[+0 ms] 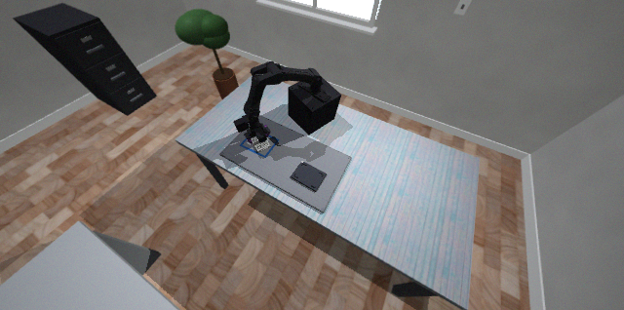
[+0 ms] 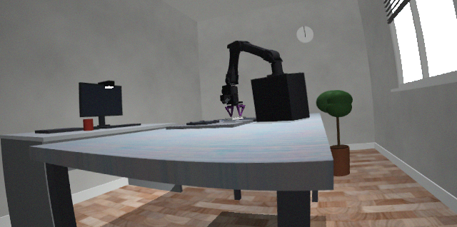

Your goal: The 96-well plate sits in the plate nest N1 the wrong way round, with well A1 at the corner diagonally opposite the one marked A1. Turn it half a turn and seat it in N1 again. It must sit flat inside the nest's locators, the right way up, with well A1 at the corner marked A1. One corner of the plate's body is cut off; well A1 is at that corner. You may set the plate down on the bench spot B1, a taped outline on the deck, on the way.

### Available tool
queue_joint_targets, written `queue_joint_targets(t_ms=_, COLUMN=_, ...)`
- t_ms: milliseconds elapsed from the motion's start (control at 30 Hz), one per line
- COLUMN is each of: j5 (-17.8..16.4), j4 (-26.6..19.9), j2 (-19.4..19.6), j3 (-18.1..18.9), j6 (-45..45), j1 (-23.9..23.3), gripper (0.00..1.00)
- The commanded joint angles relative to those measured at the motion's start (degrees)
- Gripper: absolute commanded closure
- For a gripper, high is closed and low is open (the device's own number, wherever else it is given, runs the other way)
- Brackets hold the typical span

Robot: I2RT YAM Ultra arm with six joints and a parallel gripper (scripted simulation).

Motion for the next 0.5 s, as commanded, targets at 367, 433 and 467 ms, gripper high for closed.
queue_joint_targets(t_ms=367, j5=-0.2, j4=-4.7, j2=-7.1, j3=-1.1, j6=-0.5, j1=-0.5, gripper=0.0)
queue_joint_targets(t_ms=433, j5=-0.2, j4=-5.4, j2=-8.0, j3=-1.3, j6=-0.6, j1=-0.6, gripper=0.0)
queue_joint_targets(t_ms=467, j5=-0.2, j4=-5.8, j2=-8.4, j3=-1.3, j6=-0.6, j1=-0.6, gripper=0.0)
